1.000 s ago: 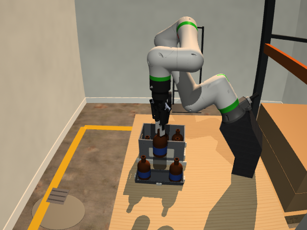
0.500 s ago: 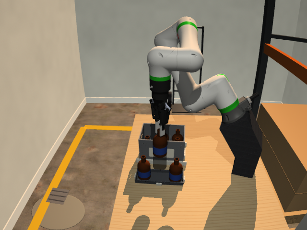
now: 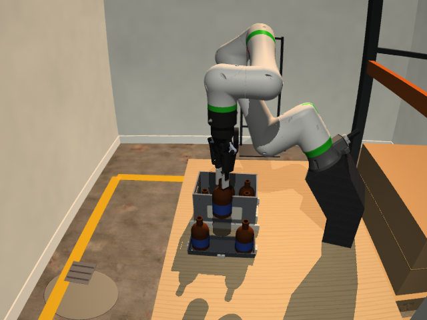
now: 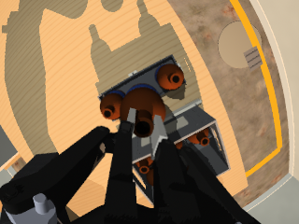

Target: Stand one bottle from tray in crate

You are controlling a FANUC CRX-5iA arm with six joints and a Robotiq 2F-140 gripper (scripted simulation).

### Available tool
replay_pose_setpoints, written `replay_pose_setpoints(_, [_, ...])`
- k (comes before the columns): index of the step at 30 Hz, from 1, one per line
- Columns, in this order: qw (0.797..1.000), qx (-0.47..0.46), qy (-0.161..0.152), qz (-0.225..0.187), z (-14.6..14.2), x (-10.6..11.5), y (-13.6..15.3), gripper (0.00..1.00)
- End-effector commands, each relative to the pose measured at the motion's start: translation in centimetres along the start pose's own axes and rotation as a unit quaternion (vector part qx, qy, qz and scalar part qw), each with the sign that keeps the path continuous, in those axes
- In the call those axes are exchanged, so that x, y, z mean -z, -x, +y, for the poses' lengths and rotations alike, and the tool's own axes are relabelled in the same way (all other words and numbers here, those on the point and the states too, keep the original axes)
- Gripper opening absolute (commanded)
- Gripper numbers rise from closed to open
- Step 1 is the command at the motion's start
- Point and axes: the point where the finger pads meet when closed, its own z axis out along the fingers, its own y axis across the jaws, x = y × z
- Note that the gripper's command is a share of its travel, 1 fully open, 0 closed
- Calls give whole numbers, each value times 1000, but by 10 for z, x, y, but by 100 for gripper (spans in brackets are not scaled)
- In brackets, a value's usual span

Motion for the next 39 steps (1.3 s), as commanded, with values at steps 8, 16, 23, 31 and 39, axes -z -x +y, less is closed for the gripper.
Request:
replay_pose_setpoints(8, [1000,0,0,0,8,0,4,0])
replay_pose_setpoints(16, [1000,0,0,0,15,0,8,0])
replay_pose_setpoints(23, [1000,0,0,0,25,0,13,0])
replay_pose_setpoints(31, [1000,0,0,0,36,0,19,0])
replay_pose_setpoints(39, [1000,0,0,0,54,0,28,0])
